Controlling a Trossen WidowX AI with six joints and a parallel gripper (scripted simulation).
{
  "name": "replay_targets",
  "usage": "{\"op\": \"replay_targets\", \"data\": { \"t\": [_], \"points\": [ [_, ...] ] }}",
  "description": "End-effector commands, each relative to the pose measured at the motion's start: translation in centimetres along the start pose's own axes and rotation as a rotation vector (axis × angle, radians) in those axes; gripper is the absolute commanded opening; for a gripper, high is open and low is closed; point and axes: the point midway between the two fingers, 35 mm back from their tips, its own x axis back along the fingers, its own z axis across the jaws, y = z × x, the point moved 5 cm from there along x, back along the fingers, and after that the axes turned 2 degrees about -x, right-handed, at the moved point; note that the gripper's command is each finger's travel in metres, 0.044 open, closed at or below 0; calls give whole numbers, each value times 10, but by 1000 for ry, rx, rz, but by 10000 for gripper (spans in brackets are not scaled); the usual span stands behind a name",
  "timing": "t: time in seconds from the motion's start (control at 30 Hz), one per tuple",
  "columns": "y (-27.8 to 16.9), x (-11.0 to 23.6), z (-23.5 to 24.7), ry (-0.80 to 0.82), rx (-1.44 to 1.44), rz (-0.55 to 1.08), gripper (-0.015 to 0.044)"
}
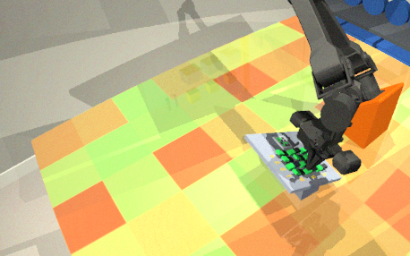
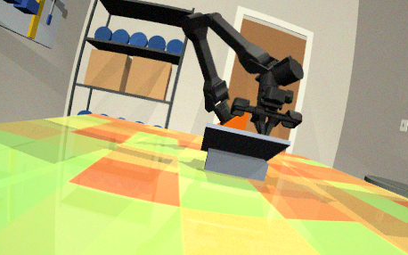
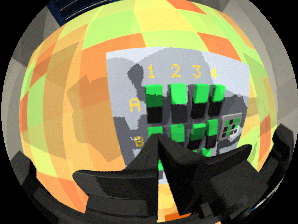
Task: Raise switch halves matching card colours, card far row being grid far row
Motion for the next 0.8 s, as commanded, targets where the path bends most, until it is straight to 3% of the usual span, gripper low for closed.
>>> {"op": "replay_targets", "data": {
  "t": [0.0,0.17,0.53,0.77],
  "points": [
    [0,18,2,6,0,-6,0],
    [-4,64,1,3,4,-25,0],
    [-22,62,-22,2,5,-25,0],
    [-23,28,-22,1,5,-51,0]
  ]
}}
